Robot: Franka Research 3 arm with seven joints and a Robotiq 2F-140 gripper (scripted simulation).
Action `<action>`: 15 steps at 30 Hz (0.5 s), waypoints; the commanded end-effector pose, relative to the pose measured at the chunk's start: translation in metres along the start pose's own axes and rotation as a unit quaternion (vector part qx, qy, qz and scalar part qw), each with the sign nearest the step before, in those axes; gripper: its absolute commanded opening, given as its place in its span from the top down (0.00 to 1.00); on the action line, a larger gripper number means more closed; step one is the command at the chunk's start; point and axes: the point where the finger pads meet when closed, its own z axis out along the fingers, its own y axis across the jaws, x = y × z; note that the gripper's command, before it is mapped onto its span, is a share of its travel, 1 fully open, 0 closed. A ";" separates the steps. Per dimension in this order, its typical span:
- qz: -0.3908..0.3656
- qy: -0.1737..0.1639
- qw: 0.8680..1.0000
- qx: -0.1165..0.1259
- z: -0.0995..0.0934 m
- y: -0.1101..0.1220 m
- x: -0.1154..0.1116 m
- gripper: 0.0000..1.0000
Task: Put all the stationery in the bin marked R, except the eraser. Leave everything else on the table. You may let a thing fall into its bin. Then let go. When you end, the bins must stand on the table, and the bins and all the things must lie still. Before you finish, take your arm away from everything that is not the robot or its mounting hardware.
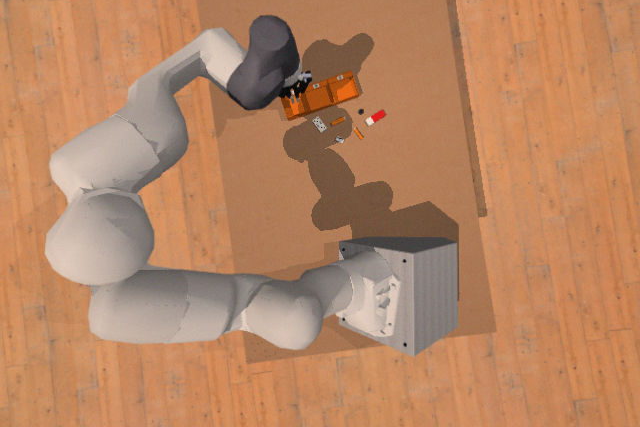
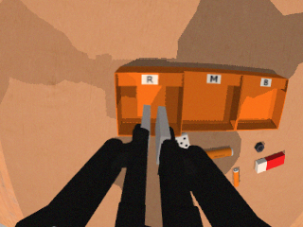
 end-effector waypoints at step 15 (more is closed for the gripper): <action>0.005 -0.004 1.000 0.002 -0.042 -0.001 -0.003 0.95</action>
